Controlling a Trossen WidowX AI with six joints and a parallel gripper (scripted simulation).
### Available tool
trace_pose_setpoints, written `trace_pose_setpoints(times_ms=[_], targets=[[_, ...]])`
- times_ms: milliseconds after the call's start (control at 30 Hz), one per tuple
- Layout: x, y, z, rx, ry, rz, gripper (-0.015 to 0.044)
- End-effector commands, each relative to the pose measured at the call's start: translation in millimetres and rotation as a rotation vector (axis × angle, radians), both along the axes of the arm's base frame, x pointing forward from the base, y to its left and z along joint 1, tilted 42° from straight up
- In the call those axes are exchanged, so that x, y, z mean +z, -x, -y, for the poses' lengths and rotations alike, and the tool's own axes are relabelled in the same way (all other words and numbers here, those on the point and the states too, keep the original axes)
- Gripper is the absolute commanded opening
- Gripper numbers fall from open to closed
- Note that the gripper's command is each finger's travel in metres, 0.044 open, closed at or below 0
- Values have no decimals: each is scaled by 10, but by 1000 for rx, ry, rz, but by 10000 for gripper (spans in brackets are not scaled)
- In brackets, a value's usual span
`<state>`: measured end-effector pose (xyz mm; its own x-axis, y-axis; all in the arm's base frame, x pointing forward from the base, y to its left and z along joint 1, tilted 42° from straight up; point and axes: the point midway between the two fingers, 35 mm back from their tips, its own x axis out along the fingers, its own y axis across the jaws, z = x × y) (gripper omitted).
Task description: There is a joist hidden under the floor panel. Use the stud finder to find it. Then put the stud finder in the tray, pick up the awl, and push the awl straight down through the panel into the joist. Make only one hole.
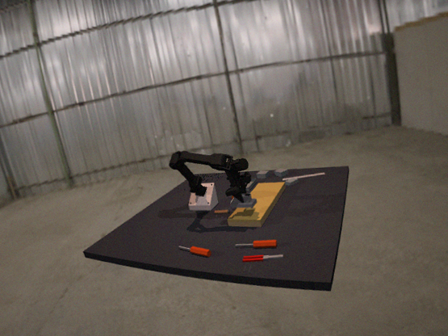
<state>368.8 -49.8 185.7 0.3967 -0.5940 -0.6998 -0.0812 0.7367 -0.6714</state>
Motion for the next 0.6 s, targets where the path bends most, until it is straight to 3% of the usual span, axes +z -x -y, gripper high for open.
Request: trace_pose_setpoints(times_ms=[0, 567], targets=[[-45, -20, 9, 12, -3, 1, 0], [-253, -50, 203, 12, -1, 2, 0]])
